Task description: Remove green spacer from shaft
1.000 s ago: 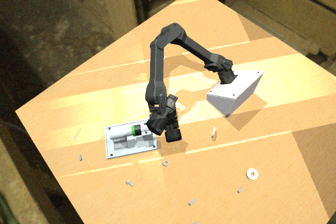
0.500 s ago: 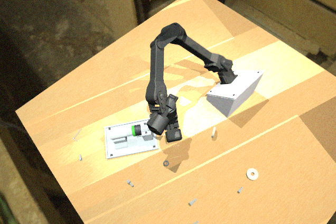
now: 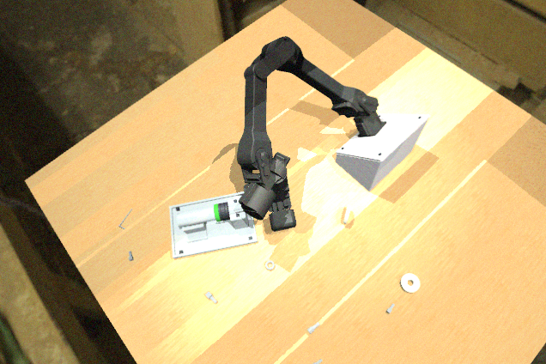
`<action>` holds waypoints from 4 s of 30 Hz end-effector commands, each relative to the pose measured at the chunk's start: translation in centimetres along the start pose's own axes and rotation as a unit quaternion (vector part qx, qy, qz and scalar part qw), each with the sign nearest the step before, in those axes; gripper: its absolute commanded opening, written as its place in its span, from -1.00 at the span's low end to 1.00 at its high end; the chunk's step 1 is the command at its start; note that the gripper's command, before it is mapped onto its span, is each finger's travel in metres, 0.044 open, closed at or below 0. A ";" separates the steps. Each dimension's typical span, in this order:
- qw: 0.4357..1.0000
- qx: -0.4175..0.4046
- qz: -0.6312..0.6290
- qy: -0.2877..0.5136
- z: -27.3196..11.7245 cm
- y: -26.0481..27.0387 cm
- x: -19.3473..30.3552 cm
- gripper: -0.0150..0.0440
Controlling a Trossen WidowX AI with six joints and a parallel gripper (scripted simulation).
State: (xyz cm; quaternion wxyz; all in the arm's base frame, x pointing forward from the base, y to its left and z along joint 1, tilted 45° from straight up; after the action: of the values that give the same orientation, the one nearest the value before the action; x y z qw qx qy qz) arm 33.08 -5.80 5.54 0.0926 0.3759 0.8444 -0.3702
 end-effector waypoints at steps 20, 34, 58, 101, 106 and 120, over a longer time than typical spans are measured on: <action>1.000 0.000 0.001 0.001 0.0 0.0 0.3 -0.49; 1.000 0.000 0.001 0.001 0.0 0.0 0.4 -0.49; 1.000 0.000 0.001 0.001 0.0 -0.1 0.7 -0.49; 1.000 0.000 0.001 0.002 0.0 -0.1 1.1 -0.49; 1.000 0.000 0.001 0.002 0.0 -0.1 1.2 -0.49; 1.000 0.000 0.001 0.002 0.0 -0.1 1.3 -0.49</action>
State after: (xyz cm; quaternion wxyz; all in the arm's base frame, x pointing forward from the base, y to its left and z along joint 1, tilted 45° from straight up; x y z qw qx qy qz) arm 32.18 -5.17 5.08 0.0920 0.3753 0.8447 -0.3702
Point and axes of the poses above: the point midway between the two fingers, 35 mm back from their tips, its own z axis out along the fingers, its own y axis across the jaws, x = y × z, the point moved 5 cm from there along -z, back along the fingers, and after that the axes turned 5 degrees about z, right-handed, at the moved point
